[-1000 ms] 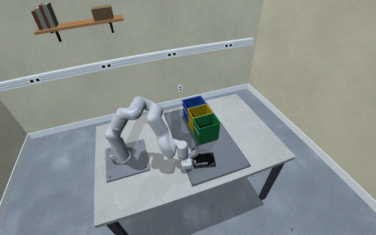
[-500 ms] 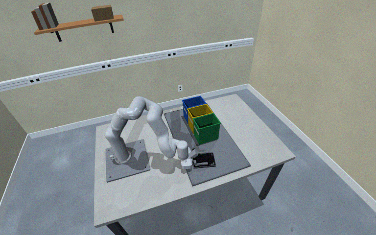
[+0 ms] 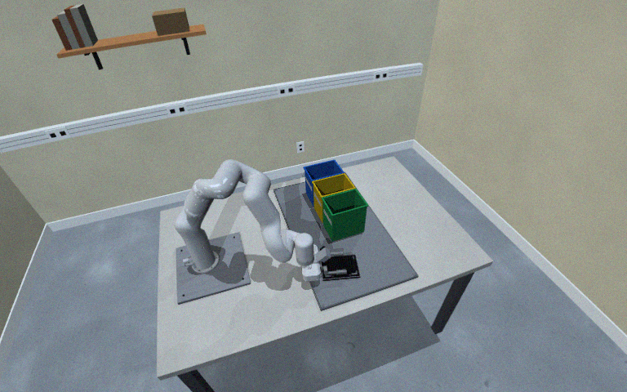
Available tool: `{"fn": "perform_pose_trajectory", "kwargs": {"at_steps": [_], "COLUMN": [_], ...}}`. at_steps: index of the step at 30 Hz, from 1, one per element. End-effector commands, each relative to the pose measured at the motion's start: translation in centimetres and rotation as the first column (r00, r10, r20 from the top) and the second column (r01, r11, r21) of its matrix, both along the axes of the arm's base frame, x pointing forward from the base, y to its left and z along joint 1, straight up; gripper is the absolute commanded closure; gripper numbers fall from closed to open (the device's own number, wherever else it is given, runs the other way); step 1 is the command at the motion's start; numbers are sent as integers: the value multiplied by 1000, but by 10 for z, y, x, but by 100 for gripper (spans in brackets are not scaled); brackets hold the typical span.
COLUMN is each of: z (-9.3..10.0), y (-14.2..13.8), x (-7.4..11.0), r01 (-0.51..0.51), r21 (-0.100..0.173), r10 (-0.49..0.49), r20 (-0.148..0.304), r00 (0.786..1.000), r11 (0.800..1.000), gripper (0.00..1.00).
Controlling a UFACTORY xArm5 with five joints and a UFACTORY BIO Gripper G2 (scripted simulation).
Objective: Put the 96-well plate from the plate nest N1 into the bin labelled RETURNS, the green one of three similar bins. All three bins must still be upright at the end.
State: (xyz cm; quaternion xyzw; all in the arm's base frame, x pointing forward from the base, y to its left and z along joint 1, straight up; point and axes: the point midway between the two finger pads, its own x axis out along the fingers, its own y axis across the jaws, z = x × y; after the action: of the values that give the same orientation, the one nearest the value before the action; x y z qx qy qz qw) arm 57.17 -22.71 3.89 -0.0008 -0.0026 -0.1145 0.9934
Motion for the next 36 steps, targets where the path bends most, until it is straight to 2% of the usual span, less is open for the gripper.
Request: {"fn": "perform_pose_trajectory", "kwargs": {"at_steps": [1, 25, 36], "z": [5, 15, 30], "y": [-1, -1, 0], "x": [1, 1, 1], "r01": [0, 0, 0], "r21": [-2, -2, -2], "r10": [0, 0, 0], "r20": [4, 4, 4], "r00": [1000, 1000, 1000], "r11": [1000, 1000, 1000], "gripper": [100, 100, 100]}}
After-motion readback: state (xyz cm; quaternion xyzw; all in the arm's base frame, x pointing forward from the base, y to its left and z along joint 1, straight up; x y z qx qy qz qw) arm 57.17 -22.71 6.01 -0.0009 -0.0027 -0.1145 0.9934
